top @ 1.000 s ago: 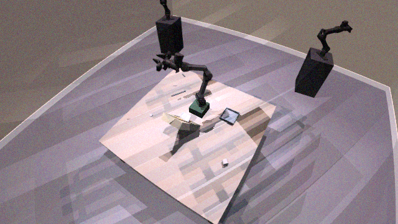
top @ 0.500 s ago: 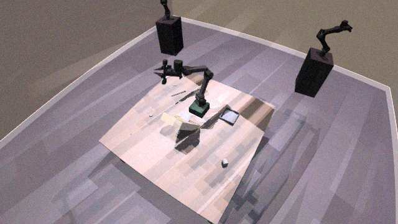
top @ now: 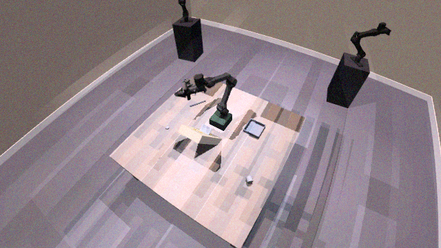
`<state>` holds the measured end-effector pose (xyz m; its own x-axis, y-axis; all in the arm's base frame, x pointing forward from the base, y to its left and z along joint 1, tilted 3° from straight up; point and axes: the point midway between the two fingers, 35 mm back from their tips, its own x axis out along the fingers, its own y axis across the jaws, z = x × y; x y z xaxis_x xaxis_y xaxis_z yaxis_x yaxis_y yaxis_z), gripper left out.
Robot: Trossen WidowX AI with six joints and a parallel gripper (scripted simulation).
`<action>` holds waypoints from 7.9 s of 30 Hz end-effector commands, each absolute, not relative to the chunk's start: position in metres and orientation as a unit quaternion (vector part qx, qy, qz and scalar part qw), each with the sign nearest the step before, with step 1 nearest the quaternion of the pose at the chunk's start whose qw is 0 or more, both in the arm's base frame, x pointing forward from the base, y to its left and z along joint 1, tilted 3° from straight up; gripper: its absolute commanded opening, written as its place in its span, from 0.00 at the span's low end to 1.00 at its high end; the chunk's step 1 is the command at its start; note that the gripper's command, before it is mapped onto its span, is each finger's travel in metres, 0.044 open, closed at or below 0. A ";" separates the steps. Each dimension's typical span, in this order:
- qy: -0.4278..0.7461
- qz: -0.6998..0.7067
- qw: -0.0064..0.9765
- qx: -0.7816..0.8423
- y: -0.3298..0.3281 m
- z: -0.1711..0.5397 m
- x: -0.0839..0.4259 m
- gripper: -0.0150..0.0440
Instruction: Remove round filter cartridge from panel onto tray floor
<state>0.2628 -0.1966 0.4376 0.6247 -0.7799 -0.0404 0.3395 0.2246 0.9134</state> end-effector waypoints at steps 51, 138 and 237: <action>0.301 0.032 0.891 -0.339 -0.033 0.241 0.287 0.41; 0.299 0.031 0.891 -0.340 -0.040 0.216 0.329 0.41; 0.293 0.065 0.846 -0.440 -0.042 0.204 0.340 0.25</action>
<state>0.3371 -0.0415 0.2057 0.8190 -0.1482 -0.5543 -0.3225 0.6801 -0.6584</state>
